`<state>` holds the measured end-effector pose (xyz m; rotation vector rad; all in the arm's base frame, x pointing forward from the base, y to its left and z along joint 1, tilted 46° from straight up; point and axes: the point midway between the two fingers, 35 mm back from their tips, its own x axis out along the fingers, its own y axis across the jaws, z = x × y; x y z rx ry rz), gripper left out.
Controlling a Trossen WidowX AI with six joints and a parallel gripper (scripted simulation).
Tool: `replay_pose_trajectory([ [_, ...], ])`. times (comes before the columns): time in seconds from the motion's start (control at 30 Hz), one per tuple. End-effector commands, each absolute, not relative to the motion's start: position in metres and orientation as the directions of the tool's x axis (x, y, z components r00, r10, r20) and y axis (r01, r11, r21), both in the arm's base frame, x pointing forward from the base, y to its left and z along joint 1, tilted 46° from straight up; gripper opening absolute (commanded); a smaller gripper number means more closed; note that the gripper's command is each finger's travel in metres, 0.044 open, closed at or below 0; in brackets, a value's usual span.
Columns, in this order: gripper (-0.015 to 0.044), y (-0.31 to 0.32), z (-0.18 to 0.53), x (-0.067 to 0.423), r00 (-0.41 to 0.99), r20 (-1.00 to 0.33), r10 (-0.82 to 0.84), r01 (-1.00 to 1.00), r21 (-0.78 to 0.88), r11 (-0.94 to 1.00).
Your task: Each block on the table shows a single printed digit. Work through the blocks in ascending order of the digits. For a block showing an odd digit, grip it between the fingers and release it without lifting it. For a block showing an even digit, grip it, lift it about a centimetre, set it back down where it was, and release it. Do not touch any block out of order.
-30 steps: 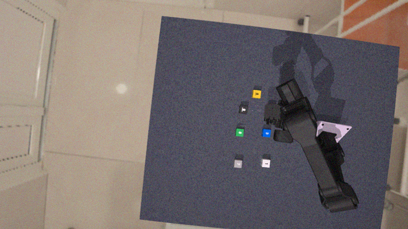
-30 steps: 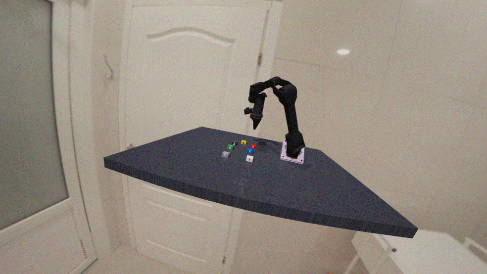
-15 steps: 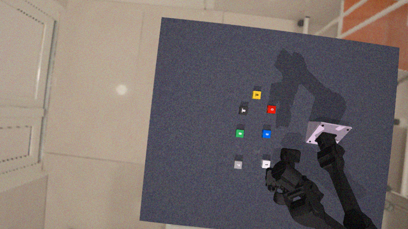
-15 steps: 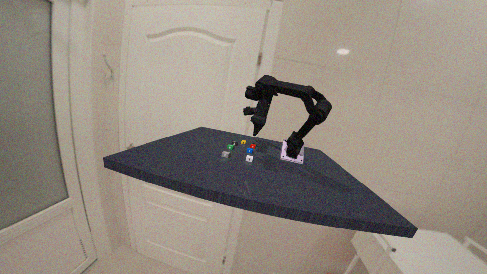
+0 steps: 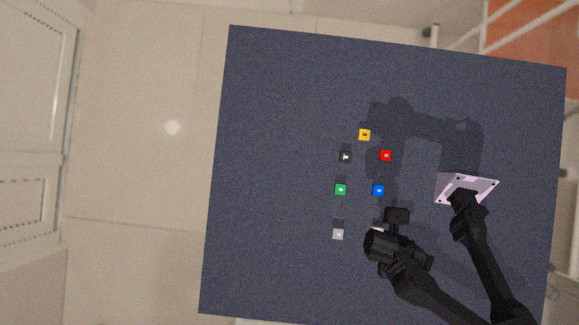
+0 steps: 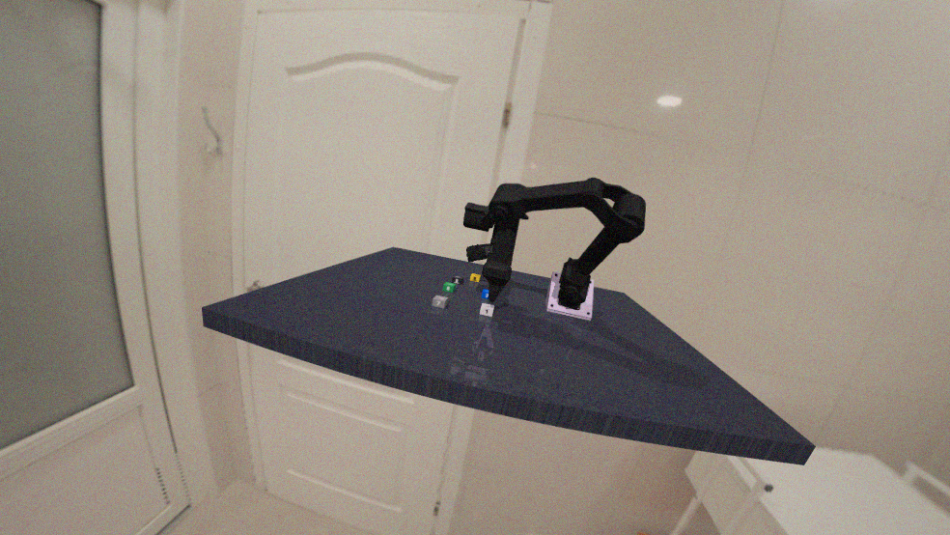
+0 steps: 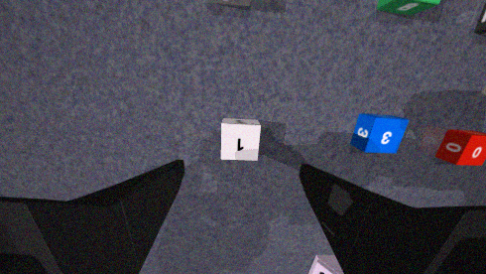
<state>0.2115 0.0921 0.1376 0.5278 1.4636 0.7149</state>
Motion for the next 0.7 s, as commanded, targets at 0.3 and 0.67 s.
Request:
replay_pose_trajectory([
  [0.3,0.0400,0.107,0.124,0.212,-0.030,-0.695,0.719,-0.111,0.717,0.688],
  [0.67,0.0400,0.120,0.113,0.211,-0.030,-0.693,0.720,-0.111,0.719,0.686],
])
